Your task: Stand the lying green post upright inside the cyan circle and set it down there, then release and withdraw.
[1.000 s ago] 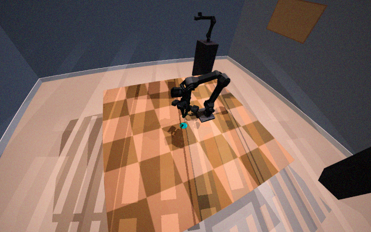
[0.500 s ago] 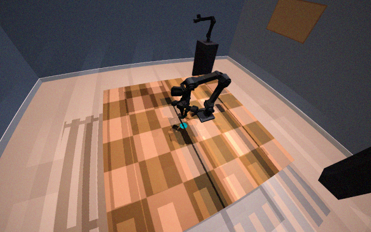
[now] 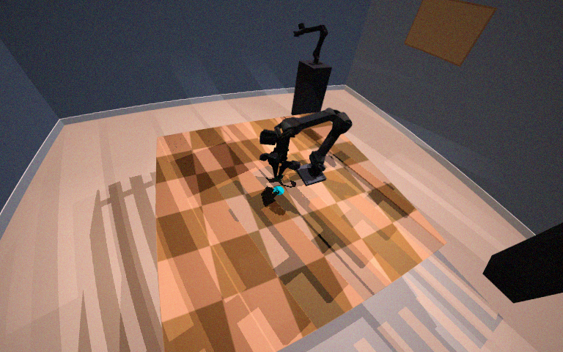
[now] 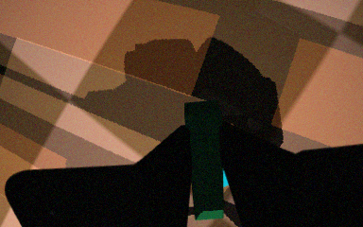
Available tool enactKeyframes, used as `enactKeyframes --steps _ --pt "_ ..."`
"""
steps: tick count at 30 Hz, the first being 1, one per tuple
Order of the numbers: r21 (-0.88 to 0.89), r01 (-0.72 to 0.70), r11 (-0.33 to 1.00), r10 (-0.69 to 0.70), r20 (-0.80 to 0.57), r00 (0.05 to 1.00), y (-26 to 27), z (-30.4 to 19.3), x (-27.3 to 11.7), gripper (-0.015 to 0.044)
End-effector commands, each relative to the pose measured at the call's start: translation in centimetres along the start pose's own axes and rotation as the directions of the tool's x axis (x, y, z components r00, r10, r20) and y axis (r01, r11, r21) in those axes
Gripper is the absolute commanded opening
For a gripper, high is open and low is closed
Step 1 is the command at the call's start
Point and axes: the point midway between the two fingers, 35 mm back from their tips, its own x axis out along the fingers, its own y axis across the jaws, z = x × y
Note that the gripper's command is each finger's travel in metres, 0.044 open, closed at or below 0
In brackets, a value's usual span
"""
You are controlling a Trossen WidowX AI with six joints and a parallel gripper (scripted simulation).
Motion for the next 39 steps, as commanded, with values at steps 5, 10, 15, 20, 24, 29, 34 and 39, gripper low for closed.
enactKeyframes --steps 5,10,15,20,24,29,34,39 --pt "0.005 -0.012 1.0 0.012 0.06 0.998 -0.16 -0.06 0.18 0.0023" --pt "0.008 -0.018 1.0 0.017 0.098 0.995 -0.28 -0.07 0.23 0.0023" --pt "0.01 -0.023 1.0 0.022 0.135 0.991 -0.39 -0.08 0.26 0.0023" --pt "0.011 -0.028 1.0 0.025 0.173 0.985 -0.5 -0.1 0.26 0.0023" --pt "0.011 -0.031 0.999 0.028 0.203 0.979 -0.59 -0.12 0.25 0.0023" --pt "0.011 -0.034 0.999 0.031 0.24 0.97 -0.68 -0.16 0.22 0.0023" --pt "0.009 -0.037 0.999 0.033 0.276 0.96 -0.77 -0.2 0.17 0.0023" --pt "0.006 -0.039 0.999 0.035 0.312 0.949 -0.85 -0.25 0.1 0.0023"
